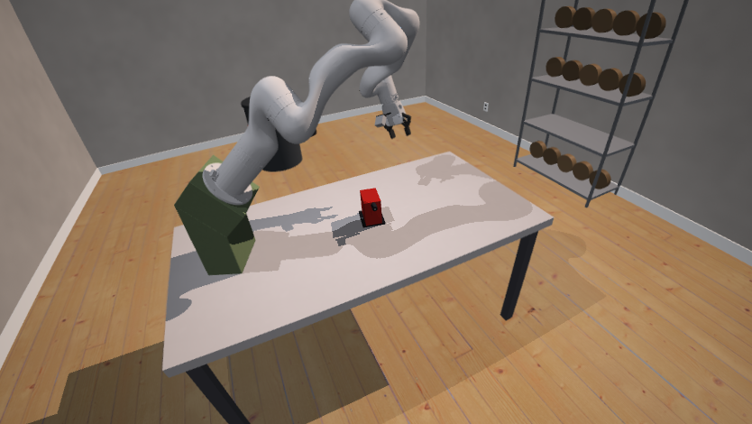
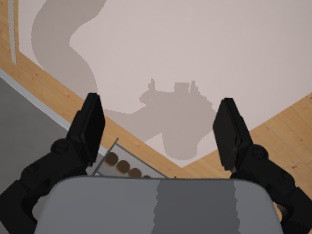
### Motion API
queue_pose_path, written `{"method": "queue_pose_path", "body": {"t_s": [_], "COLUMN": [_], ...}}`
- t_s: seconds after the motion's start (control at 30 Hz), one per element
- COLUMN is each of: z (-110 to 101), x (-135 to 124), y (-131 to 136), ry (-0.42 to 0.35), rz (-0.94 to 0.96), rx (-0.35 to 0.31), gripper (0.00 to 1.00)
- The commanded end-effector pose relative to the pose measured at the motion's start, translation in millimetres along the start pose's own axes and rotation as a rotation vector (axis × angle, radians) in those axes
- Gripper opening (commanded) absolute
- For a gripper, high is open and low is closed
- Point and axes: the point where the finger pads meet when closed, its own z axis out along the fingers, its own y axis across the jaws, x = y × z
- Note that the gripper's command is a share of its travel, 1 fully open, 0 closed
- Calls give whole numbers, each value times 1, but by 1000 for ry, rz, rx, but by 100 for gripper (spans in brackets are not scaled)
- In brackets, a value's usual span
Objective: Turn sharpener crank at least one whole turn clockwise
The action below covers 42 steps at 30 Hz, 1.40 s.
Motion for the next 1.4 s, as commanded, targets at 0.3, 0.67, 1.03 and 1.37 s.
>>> {"method": "queue_pose_path", "body": {"t_s": [0.3,0.67,1.03,1.37], "z": [74,110,129,132], "x": [55,119,197,276], "y": [-55,-78,-85,-77], "ry": [-89,-124,-143,-150], "rz": [-200,-376,-553,-711], "rx": [-18,-63,-137,-233], "gripper": [100,100,100,100]}}
